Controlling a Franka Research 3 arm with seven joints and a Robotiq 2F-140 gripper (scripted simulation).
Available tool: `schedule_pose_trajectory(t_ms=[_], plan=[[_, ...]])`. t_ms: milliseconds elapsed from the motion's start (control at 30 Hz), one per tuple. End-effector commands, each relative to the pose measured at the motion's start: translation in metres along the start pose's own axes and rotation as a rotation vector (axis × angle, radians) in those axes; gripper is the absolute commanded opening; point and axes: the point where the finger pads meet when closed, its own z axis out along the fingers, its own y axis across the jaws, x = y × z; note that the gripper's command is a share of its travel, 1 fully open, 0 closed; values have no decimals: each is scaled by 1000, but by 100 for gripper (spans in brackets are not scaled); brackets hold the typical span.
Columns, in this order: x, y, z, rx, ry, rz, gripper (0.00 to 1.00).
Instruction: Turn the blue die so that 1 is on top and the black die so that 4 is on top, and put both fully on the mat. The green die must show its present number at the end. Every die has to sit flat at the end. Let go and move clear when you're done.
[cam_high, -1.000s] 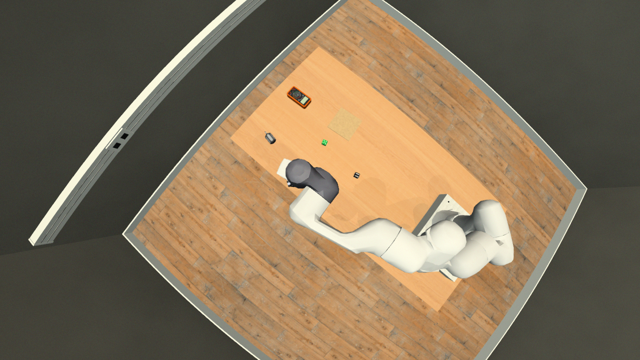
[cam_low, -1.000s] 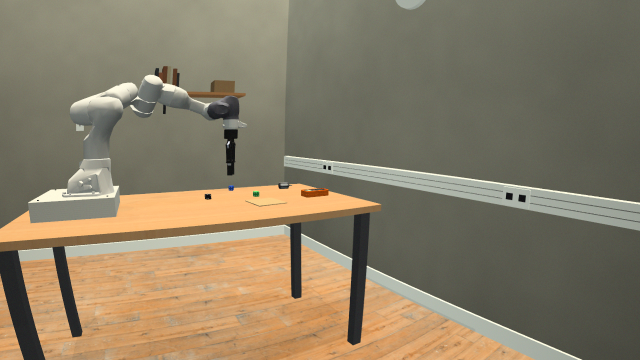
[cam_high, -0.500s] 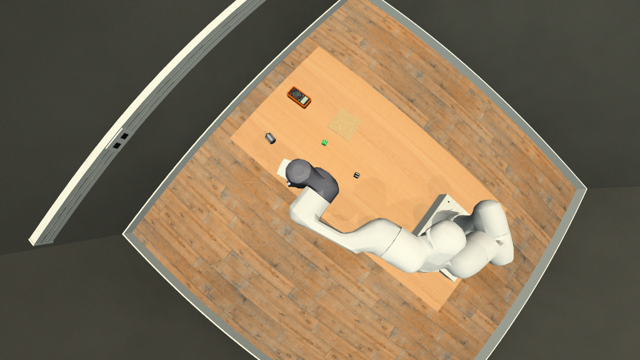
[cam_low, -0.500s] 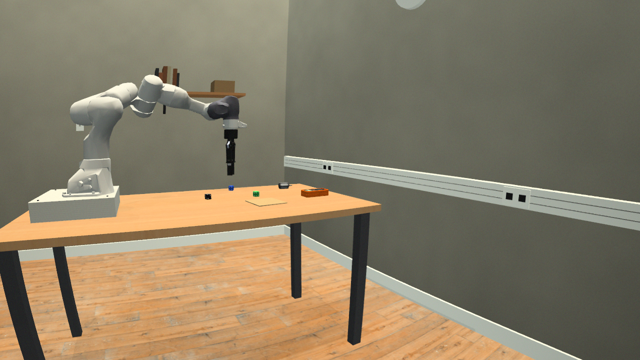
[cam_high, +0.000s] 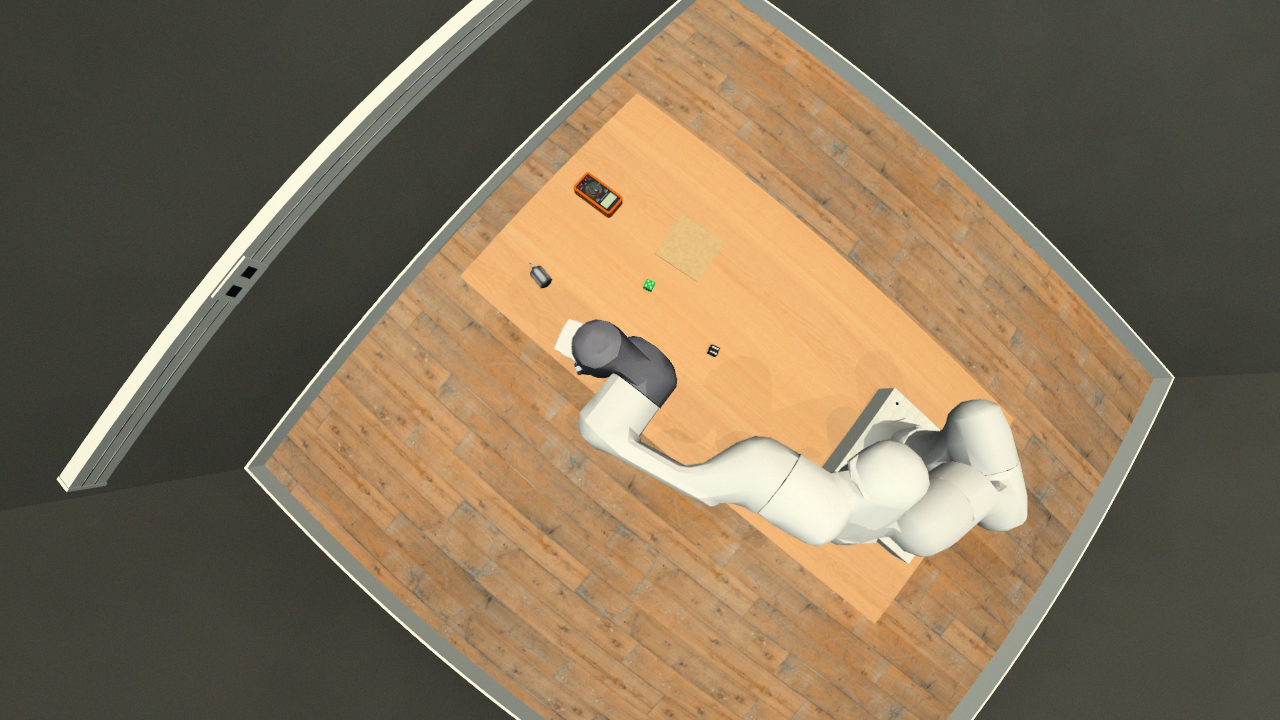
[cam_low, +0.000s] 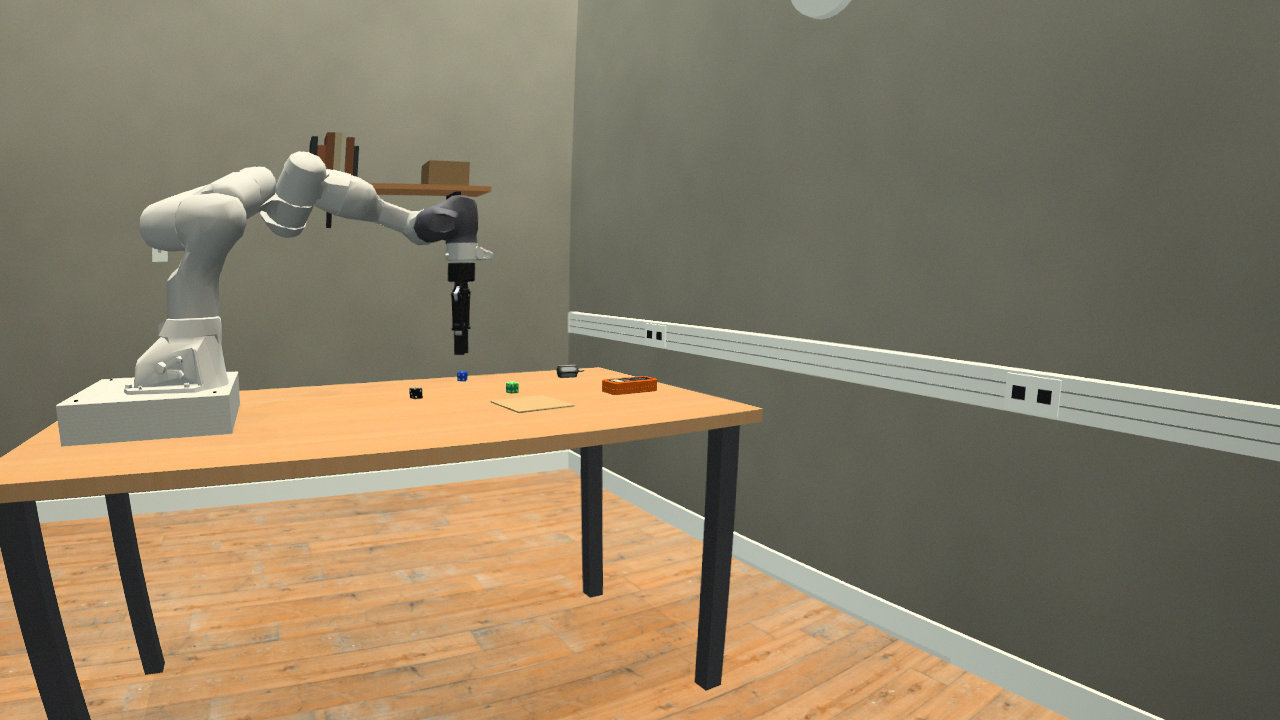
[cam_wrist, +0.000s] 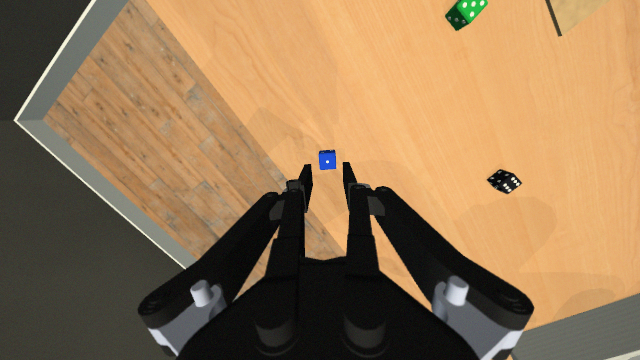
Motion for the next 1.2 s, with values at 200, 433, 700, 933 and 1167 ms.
schedule_pose_trajectory(t_ms=[200, 433, 700, 933, 1167], plan=[[1, 0, 14, 4, 1, -5, 32], [1, 0, 24, 4, 1, -5, 32], [1, 0, 34, 4, 1, -5, 32], [1, 0, 38, 4, 1, -5, 32], [2, 0, 41, 4, 1, -5, 32]])
